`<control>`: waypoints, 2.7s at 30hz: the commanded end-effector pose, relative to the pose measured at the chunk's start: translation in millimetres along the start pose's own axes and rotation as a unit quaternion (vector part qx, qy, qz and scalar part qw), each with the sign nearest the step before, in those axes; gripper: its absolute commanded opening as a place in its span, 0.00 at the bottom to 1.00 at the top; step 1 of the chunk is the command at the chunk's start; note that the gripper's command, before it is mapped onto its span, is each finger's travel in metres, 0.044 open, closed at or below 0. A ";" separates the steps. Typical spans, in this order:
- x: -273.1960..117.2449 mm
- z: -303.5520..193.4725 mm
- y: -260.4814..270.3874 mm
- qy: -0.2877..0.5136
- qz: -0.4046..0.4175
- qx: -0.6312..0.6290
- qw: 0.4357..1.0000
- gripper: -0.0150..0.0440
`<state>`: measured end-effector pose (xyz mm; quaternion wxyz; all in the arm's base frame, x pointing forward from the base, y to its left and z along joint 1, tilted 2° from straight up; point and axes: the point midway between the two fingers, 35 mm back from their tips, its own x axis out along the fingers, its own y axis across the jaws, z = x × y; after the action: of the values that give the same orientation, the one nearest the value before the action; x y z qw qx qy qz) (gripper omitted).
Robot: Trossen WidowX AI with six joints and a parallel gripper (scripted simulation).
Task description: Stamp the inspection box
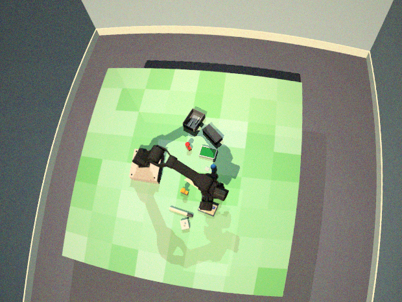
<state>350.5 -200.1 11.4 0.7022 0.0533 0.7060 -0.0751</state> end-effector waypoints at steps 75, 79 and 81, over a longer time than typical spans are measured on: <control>-41.7 1.6 -1.0 -0.001 -0.006 0.001 1.000 0.25; -43.7 1.6 -1.0 -0.001 -0.006 0.001 1.000 0.25; -44.7 1.5 -0.9 -0.001 -0.006 0.001 1.000 0.25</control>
<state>351.9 -199.2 51.1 0.7010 0.0515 0.7072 -0.0761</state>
